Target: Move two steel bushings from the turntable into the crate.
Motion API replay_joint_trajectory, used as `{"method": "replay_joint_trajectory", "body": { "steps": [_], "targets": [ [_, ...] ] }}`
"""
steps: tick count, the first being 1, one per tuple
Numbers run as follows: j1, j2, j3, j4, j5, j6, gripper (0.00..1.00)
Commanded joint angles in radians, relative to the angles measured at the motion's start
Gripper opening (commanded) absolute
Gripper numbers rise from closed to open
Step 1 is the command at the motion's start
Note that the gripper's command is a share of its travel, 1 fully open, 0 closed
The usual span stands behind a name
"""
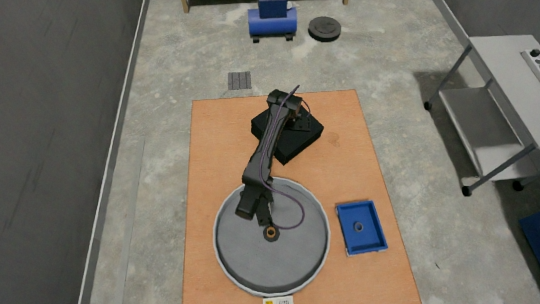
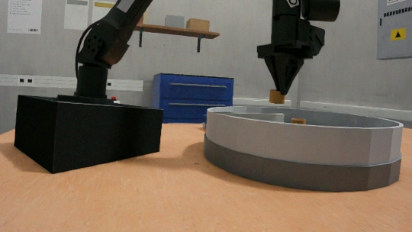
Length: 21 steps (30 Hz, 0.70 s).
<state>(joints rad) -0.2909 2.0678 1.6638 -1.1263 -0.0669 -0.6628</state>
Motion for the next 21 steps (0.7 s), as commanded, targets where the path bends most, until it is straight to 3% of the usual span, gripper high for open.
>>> {"method": "replay_joint_trajectory", "body": {
  "steps": [1,15,17,21],
  "targets": [
    [0.018,0.030,0.079,-0.042,-0.014,0.040,0.00],
    [0.114,0.248,0.451,-0.184,-0.002,0.137,0.00],
    [0.114,0.248,0.451,-0.184,-0.002,0.137,0.00],
    [0.126,0.294,0.535,-0.224,0.000,0.149,0.00]
  ]
}}
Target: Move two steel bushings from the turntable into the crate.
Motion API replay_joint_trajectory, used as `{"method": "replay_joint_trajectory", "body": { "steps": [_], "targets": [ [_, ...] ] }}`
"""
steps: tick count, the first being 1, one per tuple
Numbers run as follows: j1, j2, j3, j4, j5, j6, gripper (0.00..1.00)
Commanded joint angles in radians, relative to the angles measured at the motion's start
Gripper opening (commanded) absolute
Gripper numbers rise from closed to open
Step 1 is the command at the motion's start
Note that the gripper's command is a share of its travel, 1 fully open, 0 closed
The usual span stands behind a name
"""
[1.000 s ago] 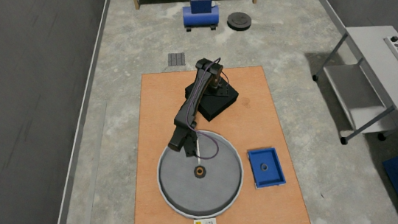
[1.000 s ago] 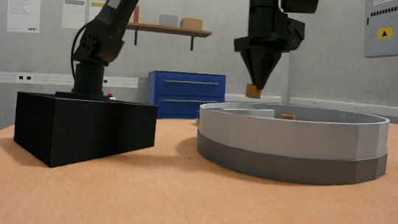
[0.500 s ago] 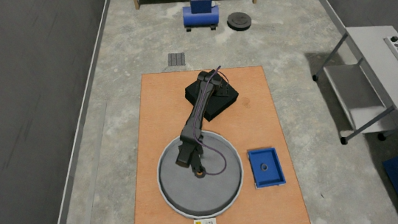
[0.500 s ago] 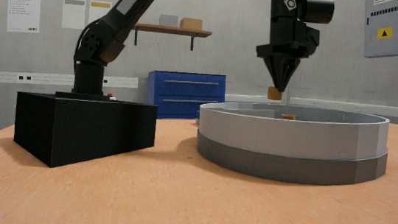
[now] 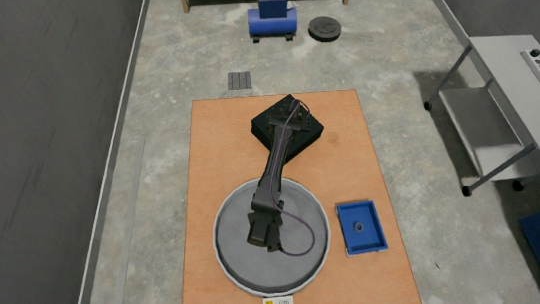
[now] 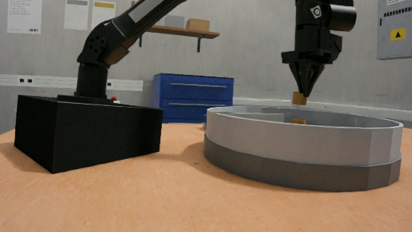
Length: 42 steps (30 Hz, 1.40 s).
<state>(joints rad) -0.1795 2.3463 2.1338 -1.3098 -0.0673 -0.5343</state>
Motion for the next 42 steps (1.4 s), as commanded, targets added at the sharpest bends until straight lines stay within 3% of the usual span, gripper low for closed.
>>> {"method": "replay_joint_trajectory", "body": {
  "steps": [1,10,42],
  "targets": [
    [0.017,0.024,0.080,-0.048,0.001,0.022,0.00],
    [0.014,0.050,0.150,-0.083,0.003,0.030,0.00],
    [0.014,0.046,0.154,-0.079,0.003,0.027,0.00]
  ]
}}
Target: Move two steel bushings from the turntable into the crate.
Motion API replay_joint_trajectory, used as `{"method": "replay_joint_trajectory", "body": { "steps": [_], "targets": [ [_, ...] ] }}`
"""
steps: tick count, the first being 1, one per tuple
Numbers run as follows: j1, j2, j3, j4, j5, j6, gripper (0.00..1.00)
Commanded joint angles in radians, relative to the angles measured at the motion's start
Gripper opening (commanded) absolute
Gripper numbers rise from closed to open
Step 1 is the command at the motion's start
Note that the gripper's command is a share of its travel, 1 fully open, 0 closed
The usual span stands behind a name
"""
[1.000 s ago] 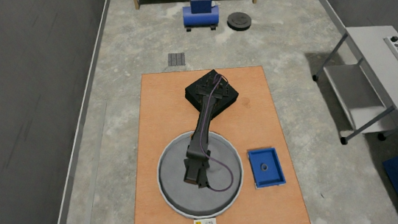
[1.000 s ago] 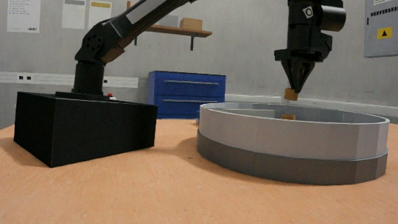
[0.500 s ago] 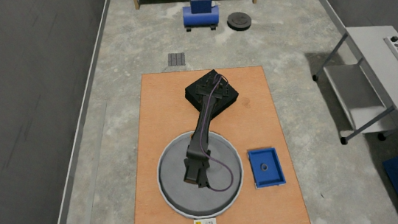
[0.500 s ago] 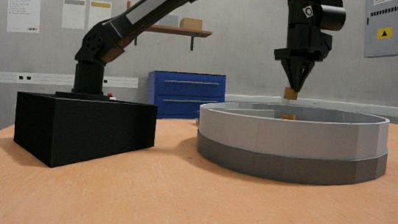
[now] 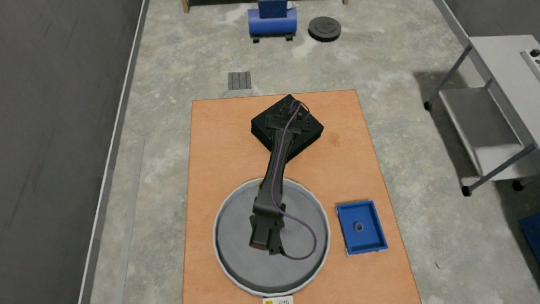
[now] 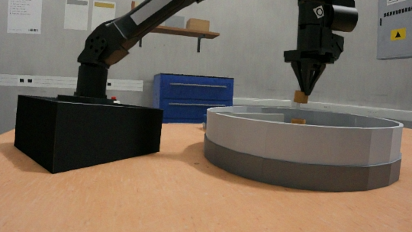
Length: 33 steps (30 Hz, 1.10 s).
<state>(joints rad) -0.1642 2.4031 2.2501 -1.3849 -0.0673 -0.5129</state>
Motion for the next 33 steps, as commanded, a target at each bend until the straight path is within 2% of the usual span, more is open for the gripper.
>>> {"method": "replay_joint_trajectory", "body": {
  "steps": [1,8,10,11,14,18,33],
  "targets": [
    [-0.001,-0.011,0.038,-0.004,0.003,0.005,0.00],
    [-0.001,-0.023,0.034,0.003,0.003,0.006,0.00],
    [-0.001,-0.038,0.022,0.021,0.003,0.006,0.00],
    [0.000,-0.037,-0.020,0.021,0.003,0.006,0.00],
    [0.000,-0.045,-0.035,0.027,0.003,0.006,0.00],
    [0.000,-0.049,-0.013,0.031,0.003,0.006,0.00],
    [0.000,-0.049,-0.013,0.023,0.003,0.006,0.00]
  ]
}}
